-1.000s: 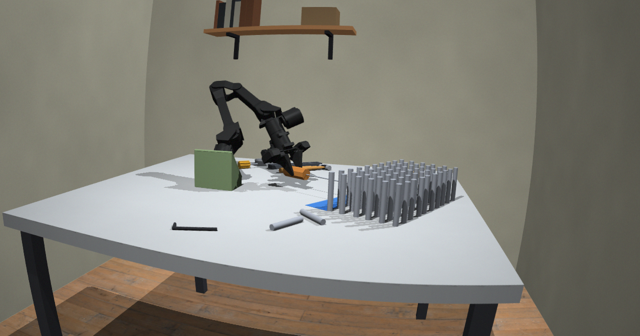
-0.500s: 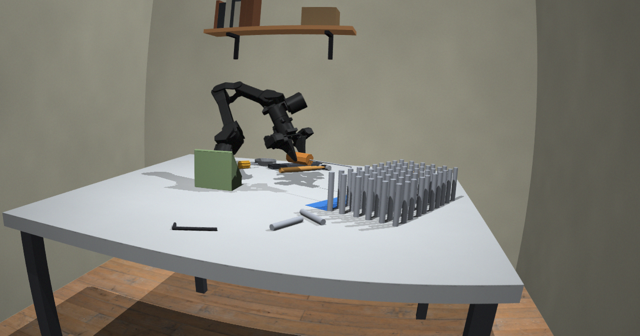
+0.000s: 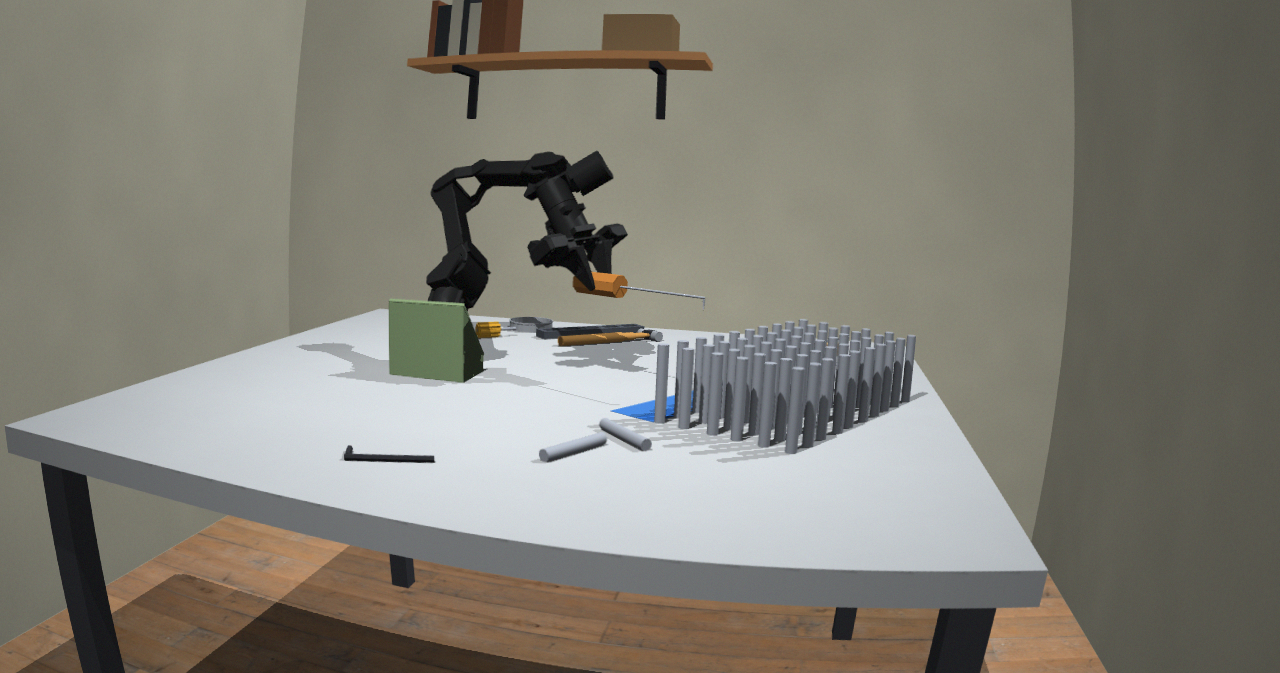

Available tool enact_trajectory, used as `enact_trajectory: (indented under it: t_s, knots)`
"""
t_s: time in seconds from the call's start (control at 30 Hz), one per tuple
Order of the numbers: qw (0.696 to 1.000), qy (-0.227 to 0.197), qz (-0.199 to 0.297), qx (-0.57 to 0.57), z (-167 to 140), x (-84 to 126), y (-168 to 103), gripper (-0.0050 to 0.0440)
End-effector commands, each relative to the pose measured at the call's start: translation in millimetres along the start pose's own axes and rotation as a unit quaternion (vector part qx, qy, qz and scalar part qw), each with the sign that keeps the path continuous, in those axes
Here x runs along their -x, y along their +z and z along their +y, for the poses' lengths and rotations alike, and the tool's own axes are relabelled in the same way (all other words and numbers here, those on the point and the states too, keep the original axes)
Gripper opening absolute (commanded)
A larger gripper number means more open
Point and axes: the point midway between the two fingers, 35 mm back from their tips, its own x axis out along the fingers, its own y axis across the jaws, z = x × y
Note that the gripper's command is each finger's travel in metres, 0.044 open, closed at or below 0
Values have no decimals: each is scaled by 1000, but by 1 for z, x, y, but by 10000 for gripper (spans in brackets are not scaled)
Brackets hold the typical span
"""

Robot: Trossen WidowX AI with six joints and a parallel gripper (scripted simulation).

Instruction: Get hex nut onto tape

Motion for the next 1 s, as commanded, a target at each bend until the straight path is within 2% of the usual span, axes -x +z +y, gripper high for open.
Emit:
enact_trajectory:
  t_s: [0.0, 0.2, 0.67, 0.73, 0.97]
  knots:
    - [1000, -9, 7, 5, -5, 19, -11, -50]
    - [1000, 6, 7, -10, 0, 4, -11, -50]
    - [992, 66, 30, -107, 26, -1, -66, -50]
    - [992, 66, 30, -107, 26, -1, -66, -50]
    - [982, 98, 38, -158, 45, -6, -91, -50]
